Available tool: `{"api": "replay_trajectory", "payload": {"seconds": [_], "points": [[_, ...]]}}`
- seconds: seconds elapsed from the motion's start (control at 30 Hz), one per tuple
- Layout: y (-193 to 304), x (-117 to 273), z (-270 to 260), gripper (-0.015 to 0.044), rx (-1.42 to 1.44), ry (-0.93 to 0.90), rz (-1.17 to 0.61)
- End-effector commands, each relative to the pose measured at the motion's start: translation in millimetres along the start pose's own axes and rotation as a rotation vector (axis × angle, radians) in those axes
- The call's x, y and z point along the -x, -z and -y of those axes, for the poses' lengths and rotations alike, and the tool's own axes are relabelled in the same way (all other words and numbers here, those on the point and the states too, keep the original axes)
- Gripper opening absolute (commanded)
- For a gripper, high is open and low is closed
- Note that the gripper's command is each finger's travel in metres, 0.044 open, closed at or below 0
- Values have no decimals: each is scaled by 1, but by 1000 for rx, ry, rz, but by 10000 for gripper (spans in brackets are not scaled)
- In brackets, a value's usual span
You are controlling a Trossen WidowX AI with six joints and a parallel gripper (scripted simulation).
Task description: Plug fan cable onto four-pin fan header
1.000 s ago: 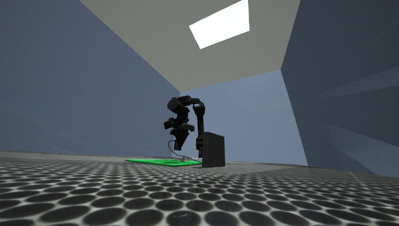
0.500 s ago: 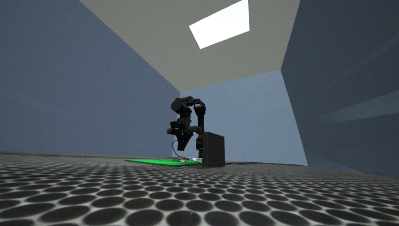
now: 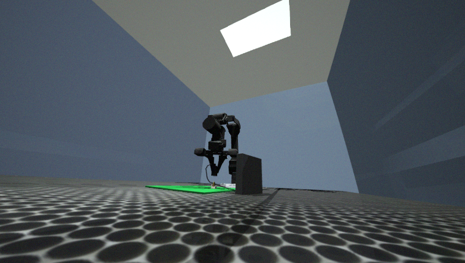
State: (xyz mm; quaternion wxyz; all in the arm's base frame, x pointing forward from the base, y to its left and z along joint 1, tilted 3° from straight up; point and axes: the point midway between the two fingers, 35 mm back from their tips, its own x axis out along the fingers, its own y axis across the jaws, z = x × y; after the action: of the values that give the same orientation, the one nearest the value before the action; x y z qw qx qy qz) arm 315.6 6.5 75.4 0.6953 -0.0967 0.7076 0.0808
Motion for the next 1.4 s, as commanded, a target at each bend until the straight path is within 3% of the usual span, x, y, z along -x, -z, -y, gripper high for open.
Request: {"api": "replay_trajectory", "payload": {"seconds": [0.0, 0.7, 0.87, 1.37], "points": [[1, 0, -1, 0, 27, 0, 2], [9, 2, -1, 0, 36, 0, 1], [9, -21, 0, 0, 34, 0, 1], [9, -21, 0, 0, 34, 0, 1]]}}
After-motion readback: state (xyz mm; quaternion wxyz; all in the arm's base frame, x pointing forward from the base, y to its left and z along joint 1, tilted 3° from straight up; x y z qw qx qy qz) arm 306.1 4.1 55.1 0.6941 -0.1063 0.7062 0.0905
